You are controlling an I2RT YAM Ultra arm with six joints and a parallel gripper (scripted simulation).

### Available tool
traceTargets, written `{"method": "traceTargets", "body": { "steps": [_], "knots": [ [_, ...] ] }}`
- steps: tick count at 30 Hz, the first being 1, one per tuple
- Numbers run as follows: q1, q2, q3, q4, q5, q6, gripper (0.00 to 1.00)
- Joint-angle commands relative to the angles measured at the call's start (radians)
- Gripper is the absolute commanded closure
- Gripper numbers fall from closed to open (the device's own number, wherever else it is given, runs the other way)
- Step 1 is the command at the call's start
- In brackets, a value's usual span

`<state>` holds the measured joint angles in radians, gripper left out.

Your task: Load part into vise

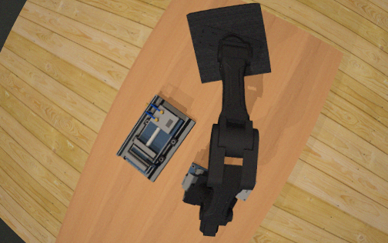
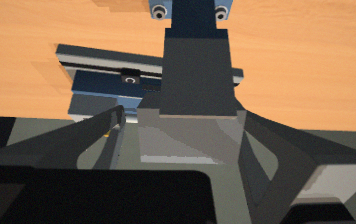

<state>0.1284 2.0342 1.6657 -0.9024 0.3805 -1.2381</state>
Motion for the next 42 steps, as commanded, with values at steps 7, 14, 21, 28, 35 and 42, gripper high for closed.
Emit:
{"method": "traceTargets", "body": {
  "steps": [7,14,21,28,35,42],
  "knots": [
    [-0.043,-0.066,-0.036,0.051,-0.089,-0.049,0.19],
    [-0.072,-0.089,-0.066,0.084,-0.166,-0.082,0.19],
    [-0.104,-0.111,-0.093,0.114,-0.249,-0.115,0.19],
    [-0.128,-0.122,-0.113,0.134,-0.313,-0.138,0.19],
    [-0.163,-0.136,-0.129,0.159,-0.404,-0.171,0.19],
    [-0.190,-0.143,-0.128,0.176,-0.473,-0.195,0.19]
  ]
}}
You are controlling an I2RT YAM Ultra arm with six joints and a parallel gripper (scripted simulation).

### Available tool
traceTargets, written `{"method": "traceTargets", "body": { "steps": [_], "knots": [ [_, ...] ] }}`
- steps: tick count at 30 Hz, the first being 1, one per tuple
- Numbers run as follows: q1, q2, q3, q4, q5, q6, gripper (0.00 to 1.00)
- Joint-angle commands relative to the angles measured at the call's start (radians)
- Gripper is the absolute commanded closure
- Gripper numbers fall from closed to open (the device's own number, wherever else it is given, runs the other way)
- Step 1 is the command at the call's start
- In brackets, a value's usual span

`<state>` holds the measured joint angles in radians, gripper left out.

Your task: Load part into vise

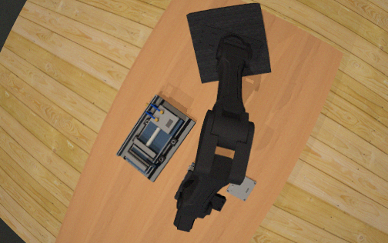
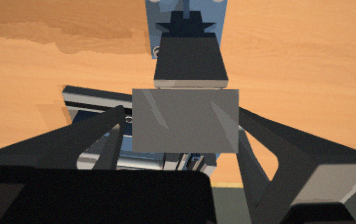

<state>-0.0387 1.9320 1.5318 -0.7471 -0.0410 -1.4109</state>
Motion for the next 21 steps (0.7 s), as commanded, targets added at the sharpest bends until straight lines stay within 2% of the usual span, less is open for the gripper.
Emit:
{"method": "traceTargets", "body": {
  "steps": [1,13,16,17,21],
  "knots": [
    [-0.028,-0.040,-0.010,0.023,-0.065,-0.026,0.19],
    [-0.090,-0.041,-0.035,0.051,-0.230,-0.080,0.19],
    [-0.096,-0.040,-0.034,0.052,-0.244,-0.085,0.19],
    [-0.102,-0.041,-0.013,0.056,-0.259,-0.091,0.19],
    [-0.122,-0.023,-0.038,0.061,-0.315,-0.107,0.19]
  ]
}}
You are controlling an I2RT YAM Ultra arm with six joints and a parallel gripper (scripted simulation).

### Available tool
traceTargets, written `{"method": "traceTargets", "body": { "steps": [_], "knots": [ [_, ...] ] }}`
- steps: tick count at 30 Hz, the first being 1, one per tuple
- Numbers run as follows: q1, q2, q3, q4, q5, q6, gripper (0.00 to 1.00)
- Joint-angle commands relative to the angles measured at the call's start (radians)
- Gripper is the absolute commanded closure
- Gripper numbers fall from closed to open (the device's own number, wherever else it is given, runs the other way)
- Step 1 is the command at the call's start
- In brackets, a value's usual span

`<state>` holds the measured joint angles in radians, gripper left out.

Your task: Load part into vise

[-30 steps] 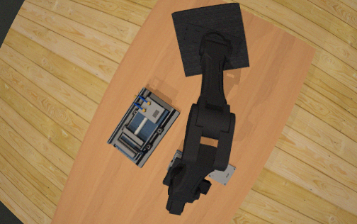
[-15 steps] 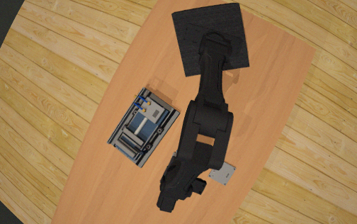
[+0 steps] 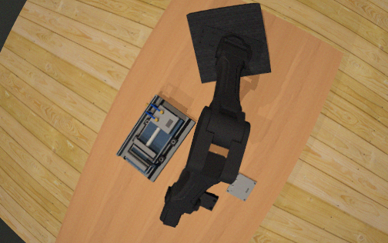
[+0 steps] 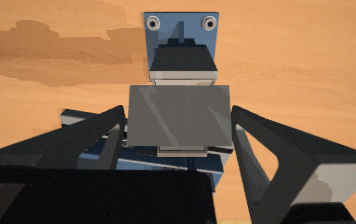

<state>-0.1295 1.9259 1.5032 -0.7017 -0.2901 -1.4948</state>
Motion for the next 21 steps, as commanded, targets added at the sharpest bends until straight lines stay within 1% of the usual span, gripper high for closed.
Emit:
{"method": "traceTargets", "body": {
  "steps": [1,4,7,10,12,13,16,21],
  "knots": [
    [-0.036,-0.006,-0.015,0.017,-0.080,-0.027,0.19],
    [-0.051,0.013,-0.008,0.017,-0.121,-0.040,0.19],
    [-0.065,-0.006,-0.007,0.016,-0.161,-0.055,0.19],
    [-0.080,0.025,0.008,0.016,-0.202,-0.068,0.19],
    [-0.080,0.025,0.008,0.016,-0.202,-0.068,0.19],
    [-0.084,-0.007,0.011,0.007,-0.216,-0.075,0.19],
    [-0.098,0.036,0.018,0.015,-0.255,-0.088,0.19],
    [-0.120,0.044,0.021,0.002,-0.320,-0.110,0.19]
  ]
}}
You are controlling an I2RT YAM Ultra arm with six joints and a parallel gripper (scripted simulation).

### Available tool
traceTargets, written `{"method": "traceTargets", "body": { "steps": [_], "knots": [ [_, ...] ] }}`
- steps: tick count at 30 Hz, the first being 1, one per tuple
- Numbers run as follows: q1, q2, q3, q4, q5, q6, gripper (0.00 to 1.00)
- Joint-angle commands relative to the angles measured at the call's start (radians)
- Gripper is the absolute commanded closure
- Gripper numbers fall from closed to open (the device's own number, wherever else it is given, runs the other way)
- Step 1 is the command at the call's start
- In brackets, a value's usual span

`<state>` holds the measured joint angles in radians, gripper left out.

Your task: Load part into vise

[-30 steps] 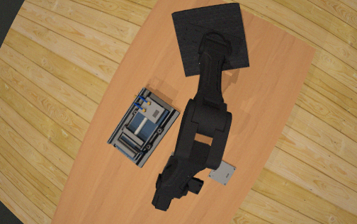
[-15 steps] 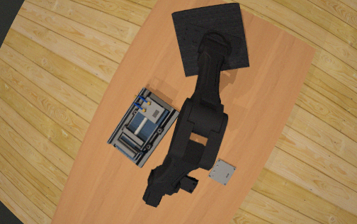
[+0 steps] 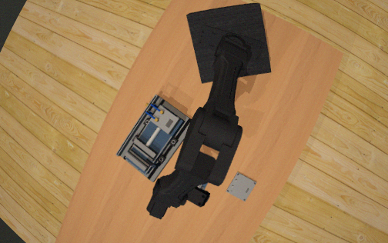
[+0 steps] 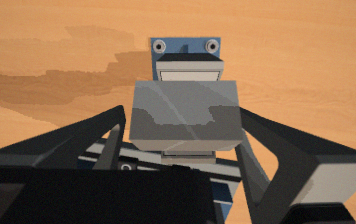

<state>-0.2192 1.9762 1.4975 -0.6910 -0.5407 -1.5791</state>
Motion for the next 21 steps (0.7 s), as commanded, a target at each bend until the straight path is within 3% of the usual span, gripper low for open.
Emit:
{"method": "traceTargets", "body": {
  "steps": [1,6,9,11,21],
  "knots": [
    [-0.034,-0.015,0.027,-0.010,-0.081,-0.032,0.19],
    [-0.054,0.022,0.033,-0.013,-0.143,-0.054,0.19],
    [-0.057,-0.007,0.036,-0.017,-0.156,-0.062,0.19],
    [-0.065,0.033,0.039,-0.018,-0.179,-0.070,0.19],
    [-0.096,0.069,0.058,-0.037,-0.289,-0.118,0.19]
  ]
}}
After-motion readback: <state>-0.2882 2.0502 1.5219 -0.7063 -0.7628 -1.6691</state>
